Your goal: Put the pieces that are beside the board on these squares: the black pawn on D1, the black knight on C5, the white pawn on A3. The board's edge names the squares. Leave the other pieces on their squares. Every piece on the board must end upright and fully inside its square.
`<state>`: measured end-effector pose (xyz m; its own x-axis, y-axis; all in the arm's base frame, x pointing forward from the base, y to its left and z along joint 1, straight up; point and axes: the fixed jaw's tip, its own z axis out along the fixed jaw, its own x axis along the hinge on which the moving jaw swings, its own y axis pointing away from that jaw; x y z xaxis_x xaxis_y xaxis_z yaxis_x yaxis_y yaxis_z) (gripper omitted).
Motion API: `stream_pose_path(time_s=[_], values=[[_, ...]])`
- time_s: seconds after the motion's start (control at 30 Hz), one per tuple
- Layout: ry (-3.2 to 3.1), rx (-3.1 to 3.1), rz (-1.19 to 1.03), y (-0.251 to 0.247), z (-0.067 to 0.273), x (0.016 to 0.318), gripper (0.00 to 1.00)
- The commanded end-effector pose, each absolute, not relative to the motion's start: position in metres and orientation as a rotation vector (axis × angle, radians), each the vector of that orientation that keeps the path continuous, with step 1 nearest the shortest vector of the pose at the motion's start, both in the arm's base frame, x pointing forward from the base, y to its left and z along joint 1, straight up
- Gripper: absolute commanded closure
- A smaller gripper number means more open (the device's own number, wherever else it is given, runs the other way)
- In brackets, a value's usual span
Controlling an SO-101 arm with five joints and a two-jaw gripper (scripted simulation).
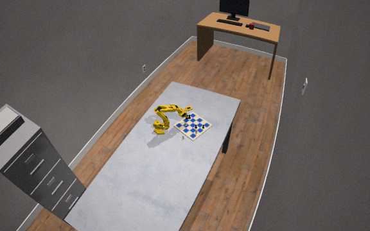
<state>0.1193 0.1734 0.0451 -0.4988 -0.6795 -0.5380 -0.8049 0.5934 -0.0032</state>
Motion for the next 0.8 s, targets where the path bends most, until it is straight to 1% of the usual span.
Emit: stream_pose_path(time_s=[0.0,0.33,0.77], values=[[2.351,-1.187,0.324,0.1697,0.0390,0.1185,1.00],[2.351,-1.188,0.324,0.1640,0.0317,0.1143,1.00],[2.351,-1.188,0.324,0.1651,0.0352,0.1151,1.00]])
